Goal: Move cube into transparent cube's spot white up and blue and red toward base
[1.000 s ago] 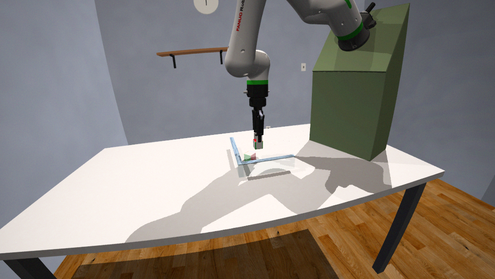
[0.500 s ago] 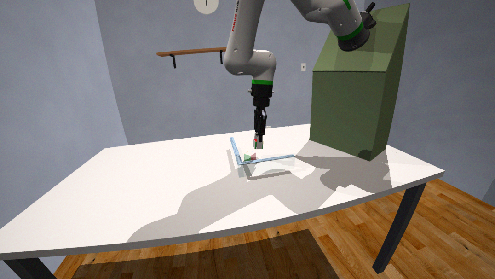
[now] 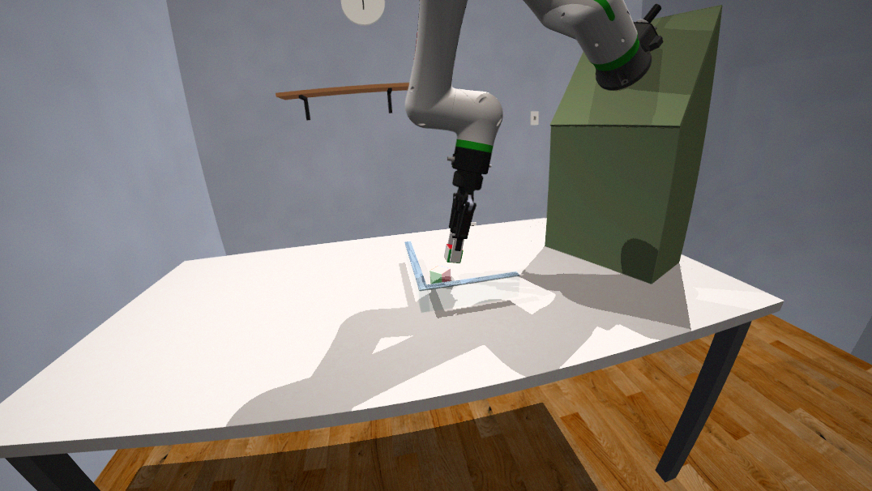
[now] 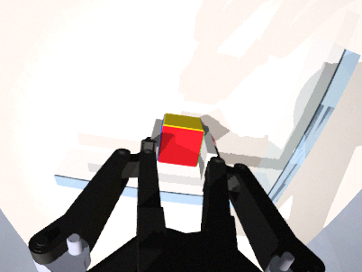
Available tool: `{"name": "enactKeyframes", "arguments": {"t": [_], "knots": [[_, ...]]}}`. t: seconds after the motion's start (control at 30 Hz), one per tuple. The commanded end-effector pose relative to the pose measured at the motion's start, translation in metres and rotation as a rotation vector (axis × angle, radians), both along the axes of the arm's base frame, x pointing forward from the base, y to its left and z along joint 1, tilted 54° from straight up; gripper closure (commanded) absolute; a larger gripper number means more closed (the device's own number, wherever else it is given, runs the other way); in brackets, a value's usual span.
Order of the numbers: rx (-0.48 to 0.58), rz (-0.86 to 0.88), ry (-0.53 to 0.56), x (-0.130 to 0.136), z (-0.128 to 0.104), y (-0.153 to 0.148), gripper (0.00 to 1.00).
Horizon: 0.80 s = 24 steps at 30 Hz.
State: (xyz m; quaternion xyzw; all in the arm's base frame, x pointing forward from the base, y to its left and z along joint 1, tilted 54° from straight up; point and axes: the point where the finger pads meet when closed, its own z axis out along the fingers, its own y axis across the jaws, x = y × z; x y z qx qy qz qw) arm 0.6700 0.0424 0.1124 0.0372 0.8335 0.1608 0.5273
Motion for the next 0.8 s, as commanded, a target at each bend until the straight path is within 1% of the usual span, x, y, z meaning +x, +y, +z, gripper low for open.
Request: {"name": "enactKeyframes", "arguments": {"t": [0.0,0.2,0.33,0.4,0.77], "knots": [[-0.003,-0.004,-0.029,-0.0007,-0.0013,0.0010,1.00],[0.006,-0.036,-0.123,0.0006,0.0004,-0.0005,1.00],[0.014,-0.067,-0.211,0.0010,0.0010,-0.0020,1.00],[0.014,-0.067,-0.211,0.0010,0.0010,-0.0020,1.00],[0.043,-0.144,-0.453,0.0014,0.0013,-0.0017,1.00]]}}
